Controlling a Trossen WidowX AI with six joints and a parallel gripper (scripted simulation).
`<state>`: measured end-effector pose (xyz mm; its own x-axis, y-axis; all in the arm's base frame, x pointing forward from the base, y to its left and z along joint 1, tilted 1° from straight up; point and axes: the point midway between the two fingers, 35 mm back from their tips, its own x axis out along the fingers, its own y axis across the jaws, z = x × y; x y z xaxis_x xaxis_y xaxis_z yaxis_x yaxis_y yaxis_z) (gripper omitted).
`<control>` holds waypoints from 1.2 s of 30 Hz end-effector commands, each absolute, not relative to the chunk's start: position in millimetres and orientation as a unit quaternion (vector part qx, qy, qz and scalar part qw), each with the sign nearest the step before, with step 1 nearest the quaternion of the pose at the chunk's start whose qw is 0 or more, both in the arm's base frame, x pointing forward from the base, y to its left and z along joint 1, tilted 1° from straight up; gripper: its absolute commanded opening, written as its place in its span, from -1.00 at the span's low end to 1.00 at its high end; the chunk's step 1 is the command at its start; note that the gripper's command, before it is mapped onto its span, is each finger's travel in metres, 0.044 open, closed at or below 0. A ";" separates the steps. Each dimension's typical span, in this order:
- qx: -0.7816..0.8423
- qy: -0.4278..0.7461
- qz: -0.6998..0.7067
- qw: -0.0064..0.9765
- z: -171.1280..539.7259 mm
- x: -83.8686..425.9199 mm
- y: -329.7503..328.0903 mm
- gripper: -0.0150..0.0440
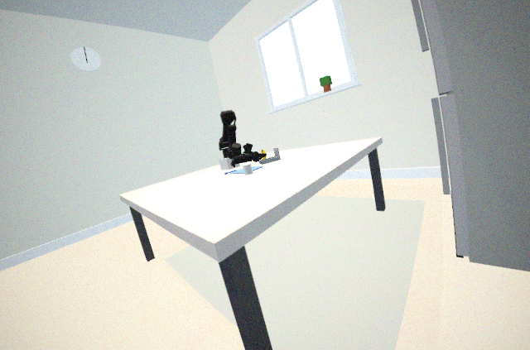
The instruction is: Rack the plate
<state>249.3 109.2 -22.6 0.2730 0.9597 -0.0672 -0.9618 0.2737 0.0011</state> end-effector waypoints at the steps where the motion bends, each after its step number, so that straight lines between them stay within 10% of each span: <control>1: -0.020 0.027 0.602 0.798 -22.6 249.2 109.2 -0.05; 11: -0.020 0.027 0.602 0.798 -22.6 249.2 109.2 0.84; 36: -0.004 0.003 0.606 0.795 87.3 262.0 107.0 0.86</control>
